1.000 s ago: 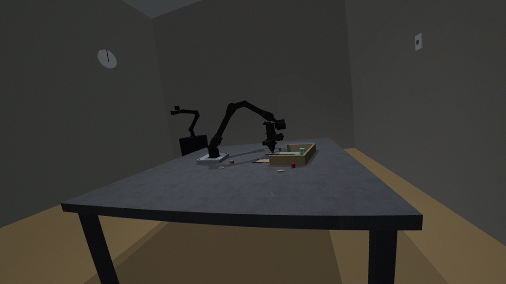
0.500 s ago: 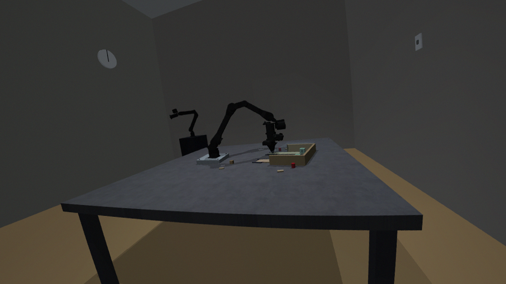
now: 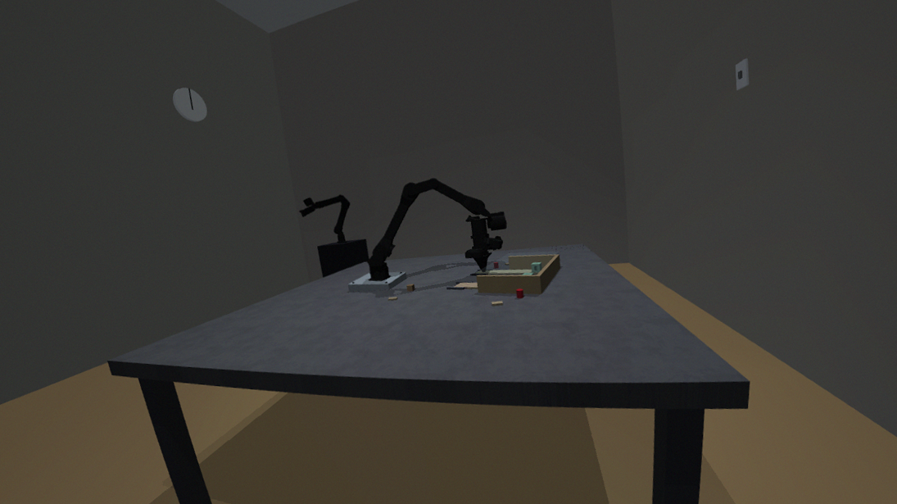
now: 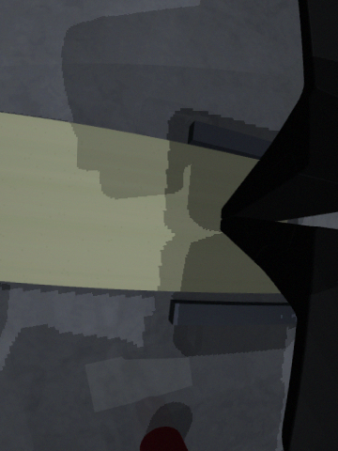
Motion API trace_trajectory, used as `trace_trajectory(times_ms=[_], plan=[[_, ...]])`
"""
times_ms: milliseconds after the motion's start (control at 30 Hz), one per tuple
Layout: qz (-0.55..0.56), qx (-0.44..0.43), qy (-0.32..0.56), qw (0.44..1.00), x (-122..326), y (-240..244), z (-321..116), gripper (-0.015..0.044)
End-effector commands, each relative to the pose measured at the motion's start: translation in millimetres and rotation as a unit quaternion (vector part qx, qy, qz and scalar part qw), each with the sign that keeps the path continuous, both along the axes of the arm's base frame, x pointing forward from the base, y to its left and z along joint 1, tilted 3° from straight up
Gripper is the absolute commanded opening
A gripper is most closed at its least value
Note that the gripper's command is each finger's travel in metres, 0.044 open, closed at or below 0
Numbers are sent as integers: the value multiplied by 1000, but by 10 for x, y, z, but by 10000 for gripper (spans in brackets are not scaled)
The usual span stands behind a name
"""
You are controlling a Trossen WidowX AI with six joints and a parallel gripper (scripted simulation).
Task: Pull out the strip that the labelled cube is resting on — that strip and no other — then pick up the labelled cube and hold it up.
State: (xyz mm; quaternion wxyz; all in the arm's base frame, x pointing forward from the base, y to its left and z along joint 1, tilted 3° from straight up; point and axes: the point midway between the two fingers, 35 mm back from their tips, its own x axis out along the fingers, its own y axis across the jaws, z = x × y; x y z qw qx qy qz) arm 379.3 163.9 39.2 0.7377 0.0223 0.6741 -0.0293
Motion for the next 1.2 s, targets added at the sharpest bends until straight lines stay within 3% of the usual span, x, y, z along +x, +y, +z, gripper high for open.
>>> trace_trajectory(times_ms=[0, 1167], plan=[[-2, 1, 1, 1000, 7, 6, -29, 0], [-2, 1, 2, 1000, -314, 35, -84, 0]])
